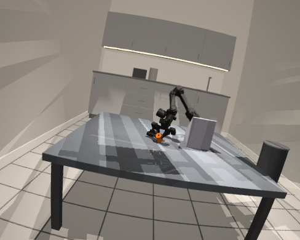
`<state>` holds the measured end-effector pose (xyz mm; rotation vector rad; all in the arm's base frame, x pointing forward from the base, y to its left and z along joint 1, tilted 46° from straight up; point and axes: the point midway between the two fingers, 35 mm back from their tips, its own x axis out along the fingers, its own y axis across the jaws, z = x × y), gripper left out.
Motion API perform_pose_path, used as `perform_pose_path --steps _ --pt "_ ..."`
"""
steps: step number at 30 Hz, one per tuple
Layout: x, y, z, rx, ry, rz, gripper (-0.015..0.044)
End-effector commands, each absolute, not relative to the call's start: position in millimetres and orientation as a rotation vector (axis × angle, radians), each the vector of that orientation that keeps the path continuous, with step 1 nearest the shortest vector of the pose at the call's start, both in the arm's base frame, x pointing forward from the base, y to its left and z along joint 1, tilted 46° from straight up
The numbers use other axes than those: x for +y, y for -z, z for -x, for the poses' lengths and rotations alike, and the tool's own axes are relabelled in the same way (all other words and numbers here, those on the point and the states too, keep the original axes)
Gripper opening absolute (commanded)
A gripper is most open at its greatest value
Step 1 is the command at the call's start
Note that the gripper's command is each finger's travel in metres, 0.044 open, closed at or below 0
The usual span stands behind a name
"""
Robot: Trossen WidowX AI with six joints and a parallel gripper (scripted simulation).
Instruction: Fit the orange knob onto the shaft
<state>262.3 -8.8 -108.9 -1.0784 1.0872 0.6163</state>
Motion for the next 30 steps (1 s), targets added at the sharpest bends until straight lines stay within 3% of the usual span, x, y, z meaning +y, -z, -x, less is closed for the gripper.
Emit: perform_pose_path --steps 1,29,30 --pt "-11 107 -259 1.033 -0.65 1.055 0.0179" --pt "-25 97 -247 0.816 -0.766 0.946 0.0179" --pt "-24 98 -248 0.796 -0.776 0.936 0.0205"
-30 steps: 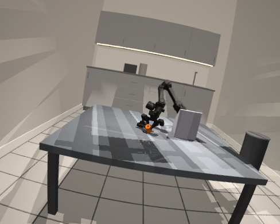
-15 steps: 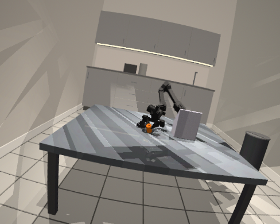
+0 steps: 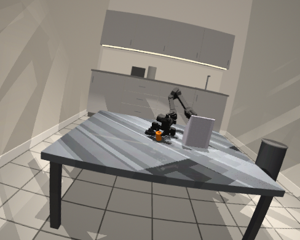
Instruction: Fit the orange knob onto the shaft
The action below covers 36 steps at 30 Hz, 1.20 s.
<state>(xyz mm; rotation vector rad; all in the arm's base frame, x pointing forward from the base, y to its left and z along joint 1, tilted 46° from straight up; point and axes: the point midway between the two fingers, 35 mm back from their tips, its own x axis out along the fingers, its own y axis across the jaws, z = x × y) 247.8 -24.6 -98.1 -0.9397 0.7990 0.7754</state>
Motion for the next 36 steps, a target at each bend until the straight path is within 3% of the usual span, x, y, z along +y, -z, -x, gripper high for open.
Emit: perform_pose_path --steps 1,3,26,33,36 --pt "-24.5 98.3 -247.9 0.796 -0.776 0.936 0.0231" --pt "-24.5 98.3 -247.9 0.796 -0.776 0.936 0.026" --pt "-24.5 98.3 -247.9 0.796 -0.776 0.936 0.026" --pt "-24.5 98.3 -247.9 0.796 -0.776 0.936 0.044" --pt "-24.5 98.3 -247.9 0.796 -0.776 0.936 0.044"
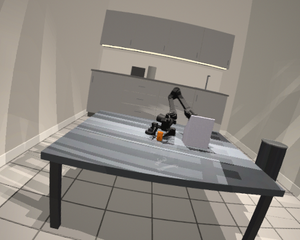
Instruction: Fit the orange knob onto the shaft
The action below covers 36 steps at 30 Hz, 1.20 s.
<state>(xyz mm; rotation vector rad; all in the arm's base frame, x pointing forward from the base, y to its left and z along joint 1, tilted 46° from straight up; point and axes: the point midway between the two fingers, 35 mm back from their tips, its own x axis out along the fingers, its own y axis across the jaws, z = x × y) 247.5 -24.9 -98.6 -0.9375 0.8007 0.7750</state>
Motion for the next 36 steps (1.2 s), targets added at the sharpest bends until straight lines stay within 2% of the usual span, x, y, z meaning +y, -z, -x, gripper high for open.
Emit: perform_pose_path --steps 1,6,15,21,28,36 --pt "-24 98 -248 0.796 -0.776 0.936 0.044" --pt "-21 94 -249 0.797 -0.777 0.936 0.044" --pt "33 44 -251 0.796 -0.774 0.936 0.044" --pt "35 44 -251 0.818 -0.778 0.93 0.044" --pt "48 66 -246 1.249 -0.721 0.908 0.044" --pt "43 44 -242 1.713 -0.326 1.205 0.044"
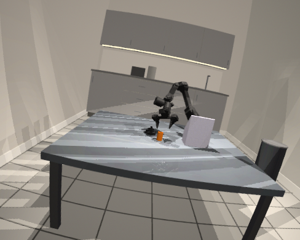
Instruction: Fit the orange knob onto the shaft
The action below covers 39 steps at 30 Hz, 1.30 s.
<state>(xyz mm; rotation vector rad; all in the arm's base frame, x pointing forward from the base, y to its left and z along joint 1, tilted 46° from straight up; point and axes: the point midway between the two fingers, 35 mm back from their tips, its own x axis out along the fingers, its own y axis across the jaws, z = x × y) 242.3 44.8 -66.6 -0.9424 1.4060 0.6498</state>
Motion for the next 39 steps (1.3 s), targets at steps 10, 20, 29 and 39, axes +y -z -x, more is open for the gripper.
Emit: perform_pose_path --steps 10,20,29,39 --pt "48 25 -249 1.75 -0.173 1.366 0.044" --pt "48 25 -249 1.75 -0.173 1.366 0.044" --pt "47 25 -249 1.633 0.292 0.959 0.044" --pt "47 25 -249 1.48 0.63 0.614 0.044"
